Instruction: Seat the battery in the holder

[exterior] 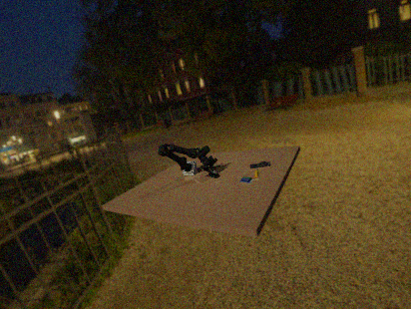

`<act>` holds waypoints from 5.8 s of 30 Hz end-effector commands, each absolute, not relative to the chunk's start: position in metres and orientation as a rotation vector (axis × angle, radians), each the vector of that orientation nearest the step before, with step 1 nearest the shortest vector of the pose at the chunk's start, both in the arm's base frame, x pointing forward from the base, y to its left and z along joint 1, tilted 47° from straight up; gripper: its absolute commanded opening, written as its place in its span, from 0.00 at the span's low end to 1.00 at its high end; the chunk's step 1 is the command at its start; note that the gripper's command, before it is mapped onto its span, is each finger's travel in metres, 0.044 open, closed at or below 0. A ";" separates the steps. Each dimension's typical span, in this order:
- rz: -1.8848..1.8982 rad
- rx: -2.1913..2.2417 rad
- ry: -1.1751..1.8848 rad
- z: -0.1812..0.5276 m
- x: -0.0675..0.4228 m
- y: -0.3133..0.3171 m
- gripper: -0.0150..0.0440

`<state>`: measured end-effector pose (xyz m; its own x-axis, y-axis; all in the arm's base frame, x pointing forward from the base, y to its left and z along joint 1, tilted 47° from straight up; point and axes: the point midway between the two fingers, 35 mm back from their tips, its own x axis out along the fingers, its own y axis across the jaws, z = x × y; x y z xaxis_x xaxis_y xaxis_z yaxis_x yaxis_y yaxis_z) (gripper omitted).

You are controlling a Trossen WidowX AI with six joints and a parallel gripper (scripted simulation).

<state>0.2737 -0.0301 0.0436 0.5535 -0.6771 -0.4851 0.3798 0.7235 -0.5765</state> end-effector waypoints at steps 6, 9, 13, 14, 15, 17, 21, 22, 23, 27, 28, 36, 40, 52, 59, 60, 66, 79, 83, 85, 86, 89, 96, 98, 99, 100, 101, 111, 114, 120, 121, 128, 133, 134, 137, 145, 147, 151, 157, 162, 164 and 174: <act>-0.644 -0.437 0.771 0.040 0.270 -0.031 0.36; -0.645 -0.433 0.782 0.039 0.272 -0.031 0.36; -0.646 -0.426 0.804 0.039 0.274 -0.031 0.36; -0.646 -0.425 0.809 0.038 0.274 -0.031 0.36; -0.646 -0.423 0.814 0.038 0.274 -0.031 0.36; -0.648 -0.419 0.824 0.038 0.275 -0.031 0.36; -0.652 -0.410 0.844 0.037 0.277 -0.031 0.36; -0.653 -0.408 0.849 0.037 0.278 -0.031 0.36; -0.654 -0.406 0.854 0.037 0.278 -0.031 0.36; -0.659 -0.397 0.875 0.037 0.280 -0.032 0.36; -0.660 -0.395 0.880 0.037 0.280 -0.032 0.36; -0.670 -0.375 0.920 0.036 0.283 -0.033 0.36; -0.676 -0.365 0.941 0.036 0.284 -0.033 0.36; -0.697 -0.332 1.005 0.035 0.286 -0.035 0.36; -0.711 -0.310 1.044 0.036 0.287 -0.037 0.36; -0.713 -0.307 1.049 0.036 0.287 -0.037 0.36; -0.726 -0.288 1.082 0.036 0.287 -0.038 0.36; -0.755 -0.242 1.158 0.038 0.287 -0.041 0.36; -0.764 -0.226 1.182 0.039 0.287 -0.042 0.36; -0.768 -0.219 1.194 0.039 0.286 -0.042 0.36; -0.770 -0.215 1.201 0.040 0.286 -0.043 0.36; -0.774 -0.205 1.216 0.040 0.287 -0.043 0.36; -0.775 -0.199 1.223 0.042 0.289 -0.044 0.36; -0.775 -0.199 1.223 0.042 0.291 -0.045 0.36; -0.775 -0.199 1.223 0.043 0.292 -0.045 0.36; -0.775 -0.199 1.223 0.043 0.293 -0.045 0.36; -0.775 -0.199 1.223 0.044 0.294 -0.045 0.36; -0.777 -0.201 1.219 0.047 0.301 -0.047 0.36; -0.777 -0.201 1.219 0.047 0.301 -0.047 0.36; -0.778 -0.202 1.217 0.047 0.301 -0.047 0.36; -0.778 -0.202 1.217 0.047 0.301 -0.047 0.36; -0.778 -0.202 1.217 0.047 0.301 -0.047 0.49; -0.778 -0.201 1.217 0.048 0.301 -0.046 0.53; -0.778 -0.201 1.217 0.049 0.301 -0.045 0.53; -0.778 -0.200 1.218 0.053 0.300 -0.040 0.53; -0.774 -0.204 1.224 0.062 0.299 -0.029 0.67; -0.772 -0.201 1.223 0.073 0.299 -0.016 0.75; -0.775 -0.197 1.222 0.096 0.296 0.008 0.93; -0.777 -0.197 1.221 0.104 0.294 0.017 1.00; -0.777 -0.197 1.221 0.104 0.294 0.017 1.00; -0.777 -0.197 1.221 0.104 0.294 0.017 1.00; -0.777 -0.197 1.221 0.104 0.294 0.017 1.00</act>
